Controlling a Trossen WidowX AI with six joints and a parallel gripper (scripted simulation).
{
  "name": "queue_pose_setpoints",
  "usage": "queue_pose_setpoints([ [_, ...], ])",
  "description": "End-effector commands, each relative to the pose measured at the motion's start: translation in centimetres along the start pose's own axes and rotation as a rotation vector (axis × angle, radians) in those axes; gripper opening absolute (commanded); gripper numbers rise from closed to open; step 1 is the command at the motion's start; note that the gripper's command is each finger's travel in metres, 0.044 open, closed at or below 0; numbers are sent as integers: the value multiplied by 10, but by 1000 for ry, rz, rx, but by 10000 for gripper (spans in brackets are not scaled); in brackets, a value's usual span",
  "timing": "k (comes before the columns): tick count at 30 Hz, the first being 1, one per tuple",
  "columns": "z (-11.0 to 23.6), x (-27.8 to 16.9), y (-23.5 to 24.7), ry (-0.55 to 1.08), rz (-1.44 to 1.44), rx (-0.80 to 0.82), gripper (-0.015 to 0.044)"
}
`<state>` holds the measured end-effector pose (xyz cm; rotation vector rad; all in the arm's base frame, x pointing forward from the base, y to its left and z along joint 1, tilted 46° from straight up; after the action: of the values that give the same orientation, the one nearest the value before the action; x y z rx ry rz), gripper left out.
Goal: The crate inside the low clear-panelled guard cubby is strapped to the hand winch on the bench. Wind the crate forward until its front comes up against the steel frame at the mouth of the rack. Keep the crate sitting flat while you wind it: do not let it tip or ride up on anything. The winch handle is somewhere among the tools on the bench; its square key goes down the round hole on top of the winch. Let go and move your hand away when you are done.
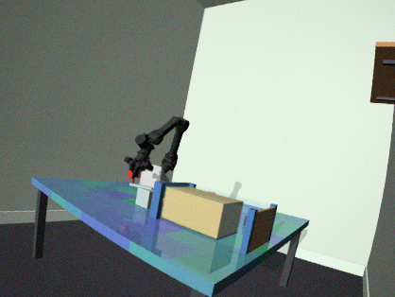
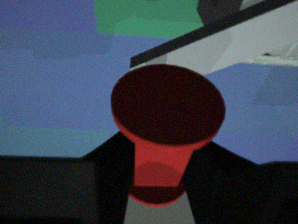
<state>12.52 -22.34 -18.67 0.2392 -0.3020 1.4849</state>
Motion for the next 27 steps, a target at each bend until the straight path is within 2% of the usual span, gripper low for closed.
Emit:
queue_pose_setpoints([
  [1,-5,-7,-10,11,8,-20,0],
  [27,-12,-21,-35,12,9,-22,0],
])
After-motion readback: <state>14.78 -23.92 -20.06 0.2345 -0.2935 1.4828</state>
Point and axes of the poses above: the point midway between the two fingers, 35 mm back from their tips, its own z axis back along the fingers, its own y axis across the jaws, x = y × z, the point moved 2 cm from there along z, back along the fingers, and after that the axes turned 9 degrees about -z, right-handed, at the moved point
